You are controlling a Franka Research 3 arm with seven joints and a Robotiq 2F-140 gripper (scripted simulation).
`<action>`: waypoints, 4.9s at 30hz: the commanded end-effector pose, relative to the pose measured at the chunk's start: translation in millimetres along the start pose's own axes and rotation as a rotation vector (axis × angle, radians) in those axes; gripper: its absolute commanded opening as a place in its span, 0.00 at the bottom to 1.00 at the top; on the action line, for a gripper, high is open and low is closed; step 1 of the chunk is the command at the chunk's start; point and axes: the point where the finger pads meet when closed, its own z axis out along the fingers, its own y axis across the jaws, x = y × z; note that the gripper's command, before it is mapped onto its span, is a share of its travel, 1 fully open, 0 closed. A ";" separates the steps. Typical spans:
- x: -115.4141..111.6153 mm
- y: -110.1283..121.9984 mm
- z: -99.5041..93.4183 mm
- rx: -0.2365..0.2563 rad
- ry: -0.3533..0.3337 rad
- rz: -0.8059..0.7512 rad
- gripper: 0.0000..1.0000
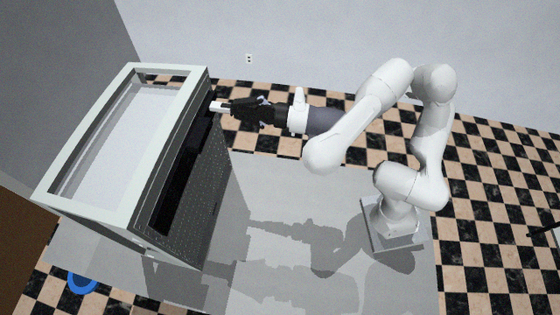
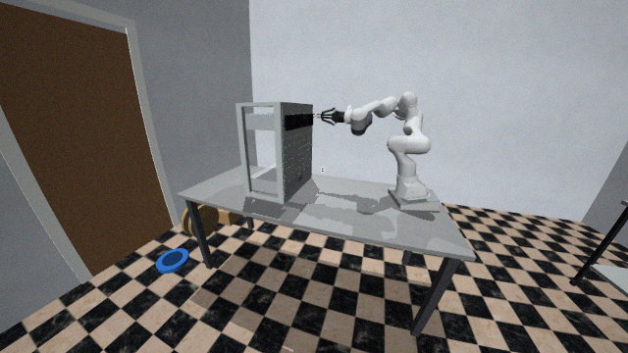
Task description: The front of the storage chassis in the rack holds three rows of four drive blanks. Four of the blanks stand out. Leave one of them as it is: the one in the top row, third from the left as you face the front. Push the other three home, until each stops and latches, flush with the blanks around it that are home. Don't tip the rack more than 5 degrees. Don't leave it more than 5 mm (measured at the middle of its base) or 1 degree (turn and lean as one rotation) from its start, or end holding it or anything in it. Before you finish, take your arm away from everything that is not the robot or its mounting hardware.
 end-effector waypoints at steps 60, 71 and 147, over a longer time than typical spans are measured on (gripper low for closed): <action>-7.0 2.4 13.9 -0.005 -0.010 -0.004 0.00; -7.0 2.4 13.9 -0.005 -0.010 -0.004 0.00; -6.8 2.1 -68.5 -0.005 -0.010 -0.004 0.00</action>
